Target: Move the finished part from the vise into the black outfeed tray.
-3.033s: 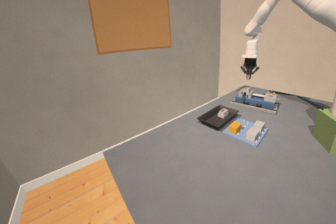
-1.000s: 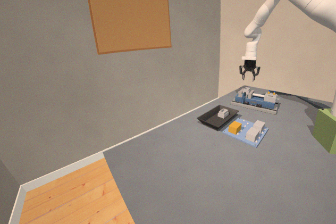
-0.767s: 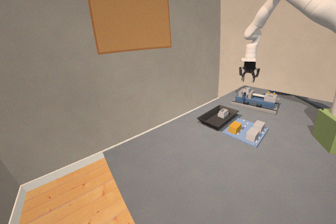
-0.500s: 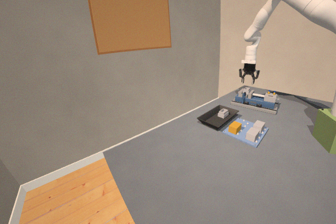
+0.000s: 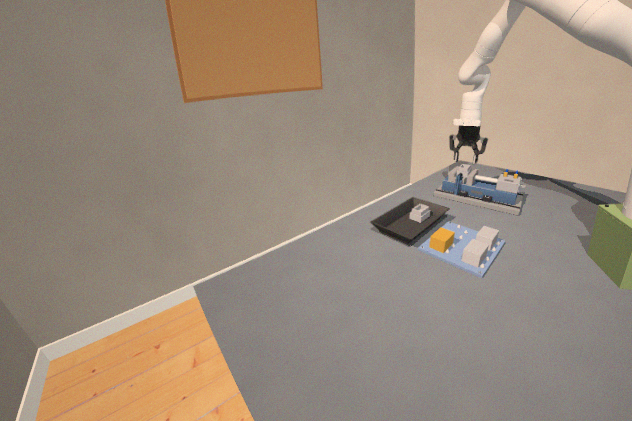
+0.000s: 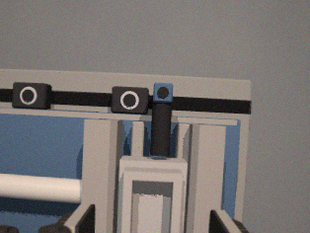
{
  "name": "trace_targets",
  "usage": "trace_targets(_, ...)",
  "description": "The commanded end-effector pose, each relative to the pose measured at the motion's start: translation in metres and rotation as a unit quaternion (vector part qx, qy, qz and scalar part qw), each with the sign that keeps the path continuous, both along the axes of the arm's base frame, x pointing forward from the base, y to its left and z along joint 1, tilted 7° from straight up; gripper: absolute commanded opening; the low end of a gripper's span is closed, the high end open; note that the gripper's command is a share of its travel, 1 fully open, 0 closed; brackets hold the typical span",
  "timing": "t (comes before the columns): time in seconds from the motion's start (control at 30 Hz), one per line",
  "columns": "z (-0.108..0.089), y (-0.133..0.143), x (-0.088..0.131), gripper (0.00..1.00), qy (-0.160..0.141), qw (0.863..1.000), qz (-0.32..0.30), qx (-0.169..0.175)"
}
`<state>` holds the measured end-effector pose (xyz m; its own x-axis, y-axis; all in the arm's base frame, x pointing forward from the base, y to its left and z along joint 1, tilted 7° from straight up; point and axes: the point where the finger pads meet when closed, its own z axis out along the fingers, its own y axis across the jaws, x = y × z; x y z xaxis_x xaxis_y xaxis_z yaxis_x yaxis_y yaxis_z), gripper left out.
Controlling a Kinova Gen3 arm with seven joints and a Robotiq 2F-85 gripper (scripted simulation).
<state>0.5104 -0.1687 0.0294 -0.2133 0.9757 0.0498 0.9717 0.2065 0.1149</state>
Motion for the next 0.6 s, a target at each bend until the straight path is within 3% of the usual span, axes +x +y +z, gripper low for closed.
trace_targets(0.0, -0.0019, -0.0003, -0.0003, 0.67, 0.001, 1.000, 0.000, 0.000)
trace_targets(0.57, -0.0050, -0.0001, 0.0001, 0.67, 0.001, 1.000, 0.000, 0.000)
